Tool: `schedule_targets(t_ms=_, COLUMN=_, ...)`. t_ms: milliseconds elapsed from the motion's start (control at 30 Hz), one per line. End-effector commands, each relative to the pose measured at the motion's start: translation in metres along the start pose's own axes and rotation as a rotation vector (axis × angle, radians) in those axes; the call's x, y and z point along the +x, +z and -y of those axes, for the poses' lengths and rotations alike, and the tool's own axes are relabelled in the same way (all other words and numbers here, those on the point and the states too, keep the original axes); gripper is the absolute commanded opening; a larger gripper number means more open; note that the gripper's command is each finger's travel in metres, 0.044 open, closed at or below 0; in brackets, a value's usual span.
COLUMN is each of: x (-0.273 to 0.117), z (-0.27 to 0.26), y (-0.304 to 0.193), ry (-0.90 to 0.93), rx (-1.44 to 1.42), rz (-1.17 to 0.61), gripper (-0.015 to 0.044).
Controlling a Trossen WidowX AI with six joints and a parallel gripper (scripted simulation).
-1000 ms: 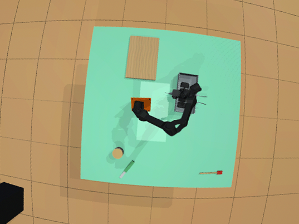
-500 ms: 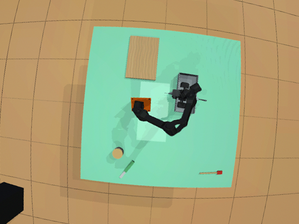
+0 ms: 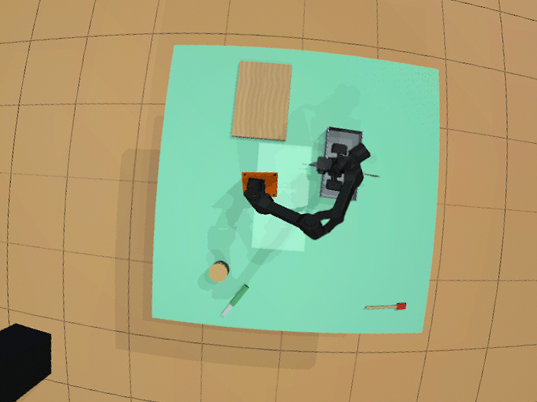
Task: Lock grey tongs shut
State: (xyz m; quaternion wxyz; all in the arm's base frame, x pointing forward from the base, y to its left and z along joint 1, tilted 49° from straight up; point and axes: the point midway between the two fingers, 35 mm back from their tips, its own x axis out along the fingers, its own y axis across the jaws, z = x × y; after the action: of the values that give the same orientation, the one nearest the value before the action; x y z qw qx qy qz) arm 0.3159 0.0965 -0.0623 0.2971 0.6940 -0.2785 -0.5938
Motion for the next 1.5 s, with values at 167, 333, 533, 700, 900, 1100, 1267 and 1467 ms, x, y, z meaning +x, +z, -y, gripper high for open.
schedule_targets(t_ms=167, x=-0.11, z=0.002, y=0.004, ry=-0.012, rx=-0.002, rz=-0.026, gripper=-0.015)
schedule_targets(t_ms=333, x=-0.11, z=0.002, y=0.004, ry=-0.012, rx=-0.002, rz=-0.026, gripper=-0.015)
schedule_targets(t_ms=533, x=-0.11, z=0.002, y=0.004, ry=-0.012, rx=-0.002, rz=-0.026, gripper=-0.015)
schedule_targets(t_ms=700, x=-0.11, z=0.021, y=0.014, ry=-0.014, rx=-0.104, rz=-0.024, gripper=-0.015)
schedule_targets(t_ms=900, x=-0.115, z=0.064, y=0.043, ry=-0.031, rx=-0.318, rz=-0.025, gripper=-0.015)
schedule_targets(t_ms=1100, x=-0.118, z=0.104, y=0.075, ry=-0.032, rx=-0.549, rz=-0.029, gripper=-0.015)
schedule_targets(t_ms=1267, x=-0.117, z=0.134, y=0.106, ry=-0.027, rx=-0.741, rz=-0.032, gripper=-0.015)
schedule_targets(t_ms=1467, x=-0.112, z=0.162, y=0.141, ry=-0.016, rx=-0.942, rz=-0.033, gripper=-0.015)
